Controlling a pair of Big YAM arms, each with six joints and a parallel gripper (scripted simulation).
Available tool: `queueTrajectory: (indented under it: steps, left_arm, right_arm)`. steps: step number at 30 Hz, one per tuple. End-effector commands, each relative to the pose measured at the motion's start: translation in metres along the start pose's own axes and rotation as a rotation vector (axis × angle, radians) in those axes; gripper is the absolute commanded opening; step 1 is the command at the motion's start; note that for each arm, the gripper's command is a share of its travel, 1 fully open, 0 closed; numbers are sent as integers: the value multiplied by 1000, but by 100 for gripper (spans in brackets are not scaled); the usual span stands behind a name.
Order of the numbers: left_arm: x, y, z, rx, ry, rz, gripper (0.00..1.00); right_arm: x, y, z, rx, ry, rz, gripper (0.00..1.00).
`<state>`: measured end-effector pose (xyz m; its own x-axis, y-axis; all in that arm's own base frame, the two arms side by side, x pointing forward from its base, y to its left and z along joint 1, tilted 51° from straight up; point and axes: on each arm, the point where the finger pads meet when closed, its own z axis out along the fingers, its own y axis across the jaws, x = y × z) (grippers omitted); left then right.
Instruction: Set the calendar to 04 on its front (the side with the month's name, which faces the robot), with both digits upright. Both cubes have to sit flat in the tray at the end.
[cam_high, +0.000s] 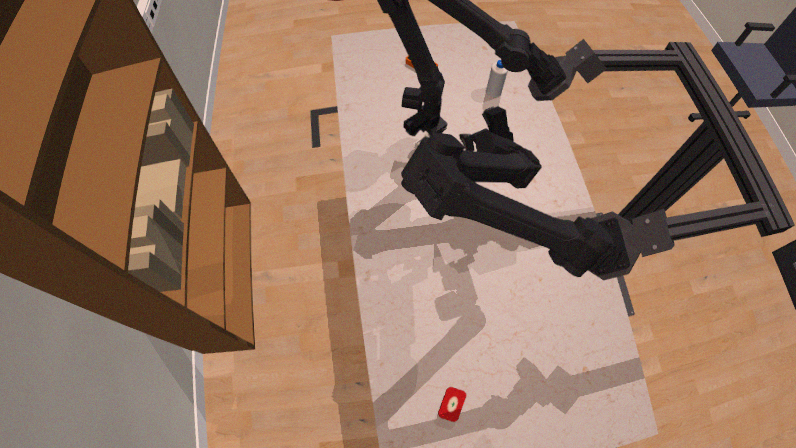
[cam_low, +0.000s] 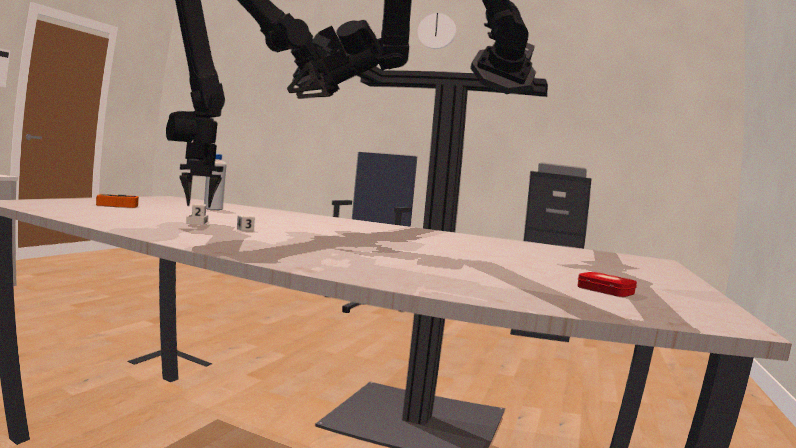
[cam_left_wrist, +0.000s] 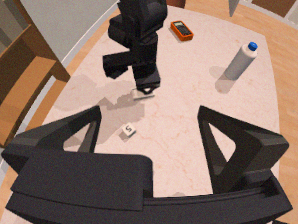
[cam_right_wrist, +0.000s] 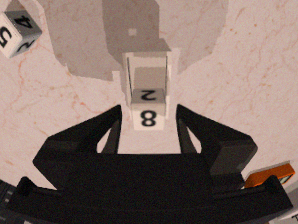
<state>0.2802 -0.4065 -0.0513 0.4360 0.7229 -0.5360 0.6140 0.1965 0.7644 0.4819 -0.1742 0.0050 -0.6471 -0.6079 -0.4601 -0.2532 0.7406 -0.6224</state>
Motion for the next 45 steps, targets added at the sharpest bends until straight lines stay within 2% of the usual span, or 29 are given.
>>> queueTrajectory:
  steps: [1,5,16,17,22,23,27,28,30,36,38,39,40,42,44,45]
  left_arm:
    - [0,4,-1,-7,-4,9,100]
    - [0,4,-1,-7,-4,9,100]
    - [0,4,-1,-7,-4,9,100]
    - [0,4,-1,-7,-4,9,100]
    - [0,4,-1,-7,-4,9,100]
    - [0,4,-1,-7,-4,9,100]
    - [0,4,-1,-7,-4,9,100]
    - [0,4,-1,-7,-4,9,100]
    - [0,4,-1,-7,-4,9,100]
    - [0,4,-1,-7,-4,9,100]
    - [0,4,-1,-7,-4,9,100]
    - [0,4,-1,-7,-4,9,100]
    - [0,4,-1,-7,-4,9,100]
    - [0,4,-1,-7,-4,9,100]
    - [0,4,-1,-7,-4,9,100]
    - [0,4,-1,-7,-4,9,100]
  right_arm:
    - [4,-2,9,6,5,-5,55]
    - [4,-2,15,5,4,-16,55]
    - [2,1,9,0,2,-10,55]
    - [2,1,9,0,2,-10,47]
    - [2,1,9,0,2,-10,42]
    - [2,1,9,0,2,-10,38]
    - [2,1,9,0,2,-10,38]
    - [2,1,9,0,2,-10,34]
    - [2,1,9,0,2,-10,34]
    - [2,1,9,0,2,-10,25]
    - [2,1,9,0,2,-10,3]
    - [2,1,9,0,2,-10,0]
    - [2,1,9,0,2,-10,0]
    - [3,-2,3,7,1,-16,23]
    - [3,-2,3,7,1,-16,23]
    - [4,0,0,-1,6,-16,26]
